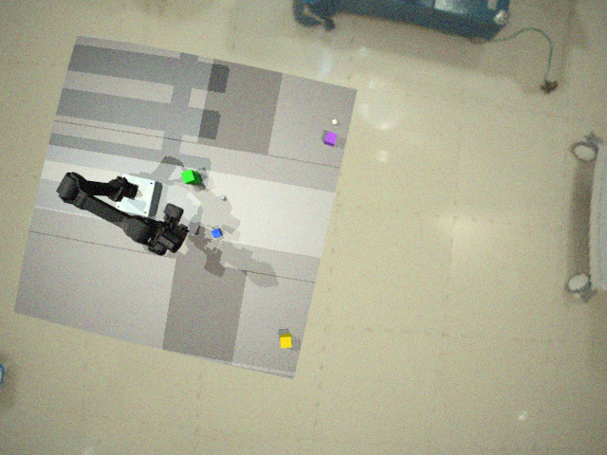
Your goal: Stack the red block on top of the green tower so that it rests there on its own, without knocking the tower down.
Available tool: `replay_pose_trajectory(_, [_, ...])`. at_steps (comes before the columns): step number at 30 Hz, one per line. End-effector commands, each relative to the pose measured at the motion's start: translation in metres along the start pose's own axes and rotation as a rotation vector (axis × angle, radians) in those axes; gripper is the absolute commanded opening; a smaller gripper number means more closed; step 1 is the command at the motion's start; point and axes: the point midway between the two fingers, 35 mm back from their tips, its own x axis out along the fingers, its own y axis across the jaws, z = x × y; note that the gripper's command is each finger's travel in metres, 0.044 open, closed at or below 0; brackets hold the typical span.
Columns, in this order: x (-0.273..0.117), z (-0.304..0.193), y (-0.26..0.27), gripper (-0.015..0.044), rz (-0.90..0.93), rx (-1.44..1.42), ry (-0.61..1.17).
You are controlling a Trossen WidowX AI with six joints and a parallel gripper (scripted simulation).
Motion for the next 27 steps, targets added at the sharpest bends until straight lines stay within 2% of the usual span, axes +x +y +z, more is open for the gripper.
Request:
replay_pose_trajectory(1, [-0.003, 0.002, 0.018, 0.0, 0.007, -0.006, -0.009])
replay_pose_trajectory(27, [-0.006, -0.016, 0.149, 0.0, 0.021, -0.007, -0.009])
